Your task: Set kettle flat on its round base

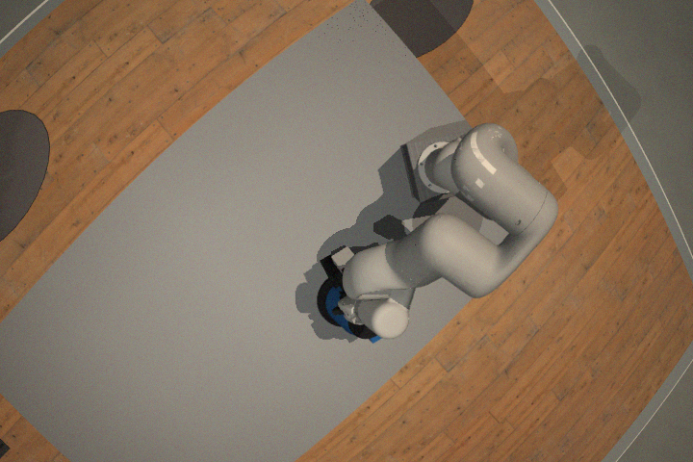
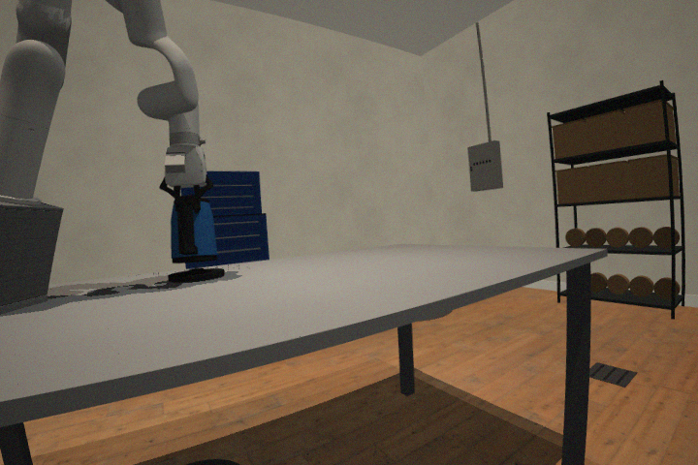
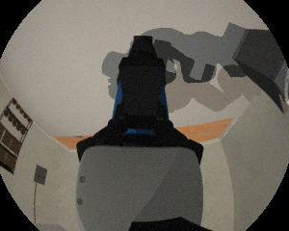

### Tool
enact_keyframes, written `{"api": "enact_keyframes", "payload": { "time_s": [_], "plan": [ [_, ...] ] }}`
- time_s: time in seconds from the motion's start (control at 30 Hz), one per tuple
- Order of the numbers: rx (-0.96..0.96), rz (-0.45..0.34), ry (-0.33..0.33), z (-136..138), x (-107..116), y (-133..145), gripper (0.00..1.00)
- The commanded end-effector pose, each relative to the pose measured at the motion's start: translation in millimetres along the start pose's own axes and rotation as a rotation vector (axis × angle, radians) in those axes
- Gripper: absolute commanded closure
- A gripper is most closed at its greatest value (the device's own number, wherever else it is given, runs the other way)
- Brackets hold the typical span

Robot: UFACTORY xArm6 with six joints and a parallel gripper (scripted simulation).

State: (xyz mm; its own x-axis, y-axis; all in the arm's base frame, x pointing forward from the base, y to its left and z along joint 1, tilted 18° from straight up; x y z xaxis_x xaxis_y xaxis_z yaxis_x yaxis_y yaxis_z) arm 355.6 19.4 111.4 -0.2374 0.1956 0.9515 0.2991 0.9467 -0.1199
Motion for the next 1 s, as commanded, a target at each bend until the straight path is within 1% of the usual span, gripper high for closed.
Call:
{"api": "enact_keyframes", "payload": {
  "time_s": [0.0, 0.27, 0.53, 0.97],
  "plan": [
    [0.0, -0.002, -0.003, -1.2, 0.9, 0.4, 1.0],
    [0.0, -0.001, -0.003, -1.3, -2.3, 0.4, 1.0],
    [0.0, -0.002, -0.003, -1.3, -13.1, 0.5, 1.0],
    [0.0, -0.002, -0.003, -1.2, -13.4, 0.5, 1.0]
  ]
}}
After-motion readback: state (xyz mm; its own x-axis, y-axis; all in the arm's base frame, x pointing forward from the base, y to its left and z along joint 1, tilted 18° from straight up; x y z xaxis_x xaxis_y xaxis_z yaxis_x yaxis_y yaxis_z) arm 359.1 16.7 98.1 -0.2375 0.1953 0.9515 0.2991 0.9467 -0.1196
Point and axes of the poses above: the point where the finger pads meet when closed, its own x axis back along the fingers, its own z axis across the jaws, y = z × x, the point moved 5 cm from there along x, back along the fingers, and after that the axes turned 8 degrees about x, right-handed, at the moved point
